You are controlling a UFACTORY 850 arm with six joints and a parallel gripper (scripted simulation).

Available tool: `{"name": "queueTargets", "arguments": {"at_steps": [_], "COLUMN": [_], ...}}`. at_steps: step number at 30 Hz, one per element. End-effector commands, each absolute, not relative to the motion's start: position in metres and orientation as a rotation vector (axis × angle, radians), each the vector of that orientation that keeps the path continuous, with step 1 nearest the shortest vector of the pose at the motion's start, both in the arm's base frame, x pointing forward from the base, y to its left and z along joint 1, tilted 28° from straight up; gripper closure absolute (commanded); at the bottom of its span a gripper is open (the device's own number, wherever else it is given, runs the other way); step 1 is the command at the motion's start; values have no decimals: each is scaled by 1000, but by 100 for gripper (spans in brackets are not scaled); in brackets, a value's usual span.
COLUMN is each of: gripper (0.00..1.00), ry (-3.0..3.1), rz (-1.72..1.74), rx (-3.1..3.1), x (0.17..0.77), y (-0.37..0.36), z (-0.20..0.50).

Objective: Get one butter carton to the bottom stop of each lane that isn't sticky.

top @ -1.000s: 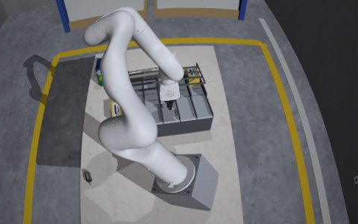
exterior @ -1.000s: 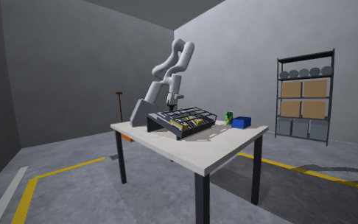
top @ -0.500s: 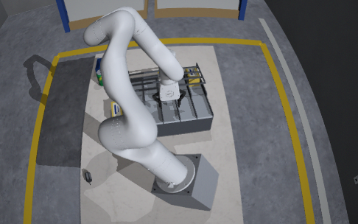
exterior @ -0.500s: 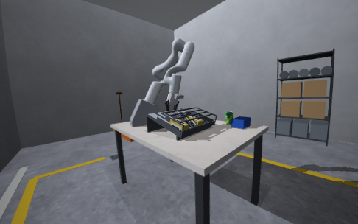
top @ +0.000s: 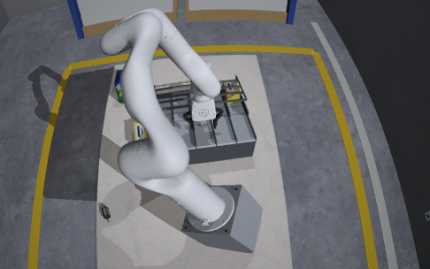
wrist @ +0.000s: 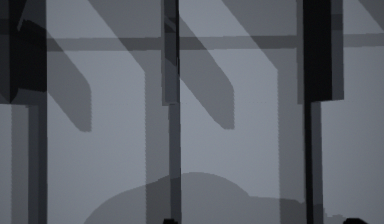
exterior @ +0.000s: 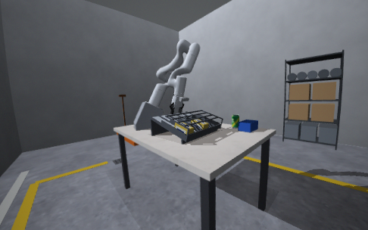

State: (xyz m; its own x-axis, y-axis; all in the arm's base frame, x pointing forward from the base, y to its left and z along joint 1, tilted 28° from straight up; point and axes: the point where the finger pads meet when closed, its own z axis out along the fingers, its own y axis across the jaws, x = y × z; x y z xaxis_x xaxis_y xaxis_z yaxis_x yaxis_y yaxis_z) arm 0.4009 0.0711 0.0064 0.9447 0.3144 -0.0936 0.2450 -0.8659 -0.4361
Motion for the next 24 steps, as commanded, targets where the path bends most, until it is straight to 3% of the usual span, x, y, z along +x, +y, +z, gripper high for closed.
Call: {"name": "queueTargets", "arguments": {"at_steps": [1, 23, 24], "gripper": [0, 0, 0], "ry": [-403, -403, -401], "rz": [223, 223, 222], "rx": [-2670, -2670, -2671], "x": [401, 401, 408], "y": [71, 71, 60], "z": [7, 7, 31]}}
